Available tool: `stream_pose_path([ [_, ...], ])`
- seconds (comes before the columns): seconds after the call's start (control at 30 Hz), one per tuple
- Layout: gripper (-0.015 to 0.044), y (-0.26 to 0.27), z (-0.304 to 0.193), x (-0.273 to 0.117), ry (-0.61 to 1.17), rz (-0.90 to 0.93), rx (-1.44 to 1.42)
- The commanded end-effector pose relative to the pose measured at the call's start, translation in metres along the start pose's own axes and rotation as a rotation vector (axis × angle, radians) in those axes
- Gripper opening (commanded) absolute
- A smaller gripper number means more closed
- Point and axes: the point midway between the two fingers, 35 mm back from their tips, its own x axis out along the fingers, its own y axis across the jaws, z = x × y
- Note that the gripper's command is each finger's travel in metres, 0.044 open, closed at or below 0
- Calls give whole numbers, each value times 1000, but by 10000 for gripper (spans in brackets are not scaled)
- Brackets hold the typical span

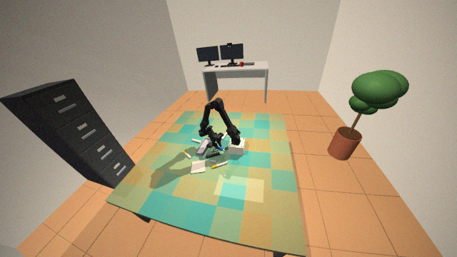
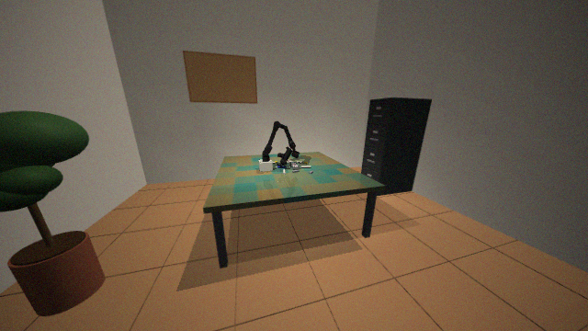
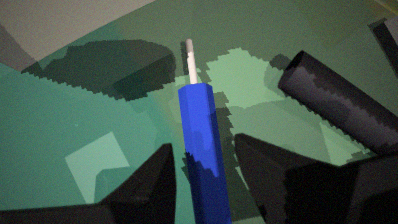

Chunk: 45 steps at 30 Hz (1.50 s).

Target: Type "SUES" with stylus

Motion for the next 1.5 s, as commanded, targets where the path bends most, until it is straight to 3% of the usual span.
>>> stream_pose_path([
  [0.0, 150, 0, 1, 5, -15, -1, 1],
  [0.67, 150, 0, 1, 6, -15, -1, 1],
  [0.83, 19, 0, 0, 4, -9, 2, 2],
  [0.9, 5, 0, 0, 4, -9, 2, 2],
  [1.2, 0, 0, 0, 2, -8, 2, 2],
  [1.47, 0, 0, 15, -26, -9, 1, 2],
])
